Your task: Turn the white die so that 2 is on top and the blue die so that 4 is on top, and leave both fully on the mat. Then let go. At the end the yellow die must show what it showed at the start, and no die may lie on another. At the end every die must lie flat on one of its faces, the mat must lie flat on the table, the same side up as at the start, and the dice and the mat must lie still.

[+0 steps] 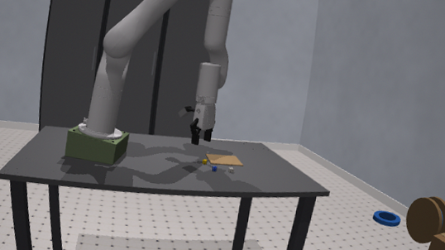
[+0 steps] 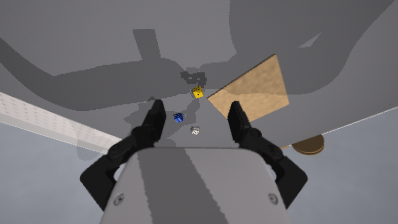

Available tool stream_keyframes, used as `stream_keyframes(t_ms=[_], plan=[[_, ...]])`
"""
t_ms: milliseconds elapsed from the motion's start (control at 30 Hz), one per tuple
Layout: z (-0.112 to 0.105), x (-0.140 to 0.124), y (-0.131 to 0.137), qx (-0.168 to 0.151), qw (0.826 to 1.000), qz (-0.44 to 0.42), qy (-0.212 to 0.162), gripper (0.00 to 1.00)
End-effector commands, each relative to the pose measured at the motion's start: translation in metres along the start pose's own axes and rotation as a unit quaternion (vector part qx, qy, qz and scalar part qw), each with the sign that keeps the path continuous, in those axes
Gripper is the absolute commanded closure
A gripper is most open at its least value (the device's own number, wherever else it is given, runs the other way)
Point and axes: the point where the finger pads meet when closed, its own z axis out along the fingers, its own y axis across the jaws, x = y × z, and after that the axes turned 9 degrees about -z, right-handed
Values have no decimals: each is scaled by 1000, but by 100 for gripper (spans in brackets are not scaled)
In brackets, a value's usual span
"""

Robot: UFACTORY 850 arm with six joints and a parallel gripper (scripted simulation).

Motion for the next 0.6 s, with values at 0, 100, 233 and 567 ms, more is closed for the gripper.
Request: stream_keyframes(t_ms=[0, 100, 233, 567], plan=[[-3, -1, 1, 8, 1000, 0, 0, 0], [-5, -1, 1, 8, 1000, 0, 0, 0], [-7, -1, 1, 8, 1000, 0, 0, 0], [-13, -1, 1, 8, 1000, 0, 0, 0]])
